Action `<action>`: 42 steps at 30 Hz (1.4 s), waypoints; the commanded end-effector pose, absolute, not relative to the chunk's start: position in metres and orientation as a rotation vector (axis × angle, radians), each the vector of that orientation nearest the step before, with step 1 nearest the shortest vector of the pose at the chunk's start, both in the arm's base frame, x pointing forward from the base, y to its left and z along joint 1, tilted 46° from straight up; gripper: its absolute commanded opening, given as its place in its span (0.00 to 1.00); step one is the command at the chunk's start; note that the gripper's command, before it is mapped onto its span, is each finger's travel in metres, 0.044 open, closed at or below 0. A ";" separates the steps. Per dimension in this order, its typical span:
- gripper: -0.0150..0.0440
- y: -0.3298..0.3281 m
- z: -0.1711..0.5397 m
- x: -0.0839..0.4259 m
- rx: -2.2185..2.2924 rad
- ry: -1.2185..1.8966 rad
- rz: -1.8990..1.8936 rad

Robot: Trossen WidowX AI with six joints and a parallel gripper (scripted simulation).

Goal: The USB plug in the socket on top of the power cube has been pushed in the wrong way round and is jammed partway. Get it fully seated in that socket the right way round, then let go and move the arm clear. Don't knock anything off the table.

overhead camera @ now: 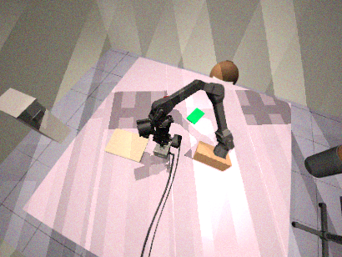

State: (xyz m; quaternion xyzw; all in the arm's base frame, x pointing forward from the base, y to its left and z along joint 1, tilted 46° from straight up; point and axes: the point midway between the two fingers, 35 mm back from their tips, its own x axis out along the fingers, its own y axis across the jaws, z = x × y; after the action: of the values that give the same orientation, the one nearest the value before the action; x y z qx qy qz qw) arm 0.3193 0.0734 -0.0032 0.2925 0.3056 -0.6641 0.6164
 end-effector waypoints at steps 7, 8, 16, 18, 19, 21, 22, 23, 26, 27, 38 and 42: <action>0.25 0.072 -0.005 0.318 0.670 0.710 -1.530; 0.25 0.072 -0.005 0.318 0.670 0.710 -1.530; 0.25 0.071 -0.006 0.318 0.669 0.710 -1.530; 0.25 0.071 -0.006 0.318 0.669 0.710 -1.530; 0.25 0.071 -0.006 0.318 0.669 0.710 -1.530; 0.25 0.071 -0.006 0.318 0.669 0.710 -1.530; 0.25 0.071 -0.006 0.318 0.669 0.710 -1.530; 0.25 0.071 -0.006 0.318 0.669 0.710 -1.530; 0.25 0.071 -0.006 0.318 0.669 0.710 -1.530; 0.25 0.071 -0.007 0.318 0.669 0.710 -1.530; 0.25 0.070 -0.007 0.318 0.669 0.710 -1.530; 0.25 0.069 -0.008 0.318 0.669 0.710 -1.530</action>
State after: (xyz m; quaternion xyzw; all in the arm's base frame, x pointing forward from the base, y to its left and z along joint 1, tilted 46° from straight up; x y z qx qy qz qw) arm 0.3186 0.0702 -0.0070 0.2931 0.3067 -0.6644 0.6153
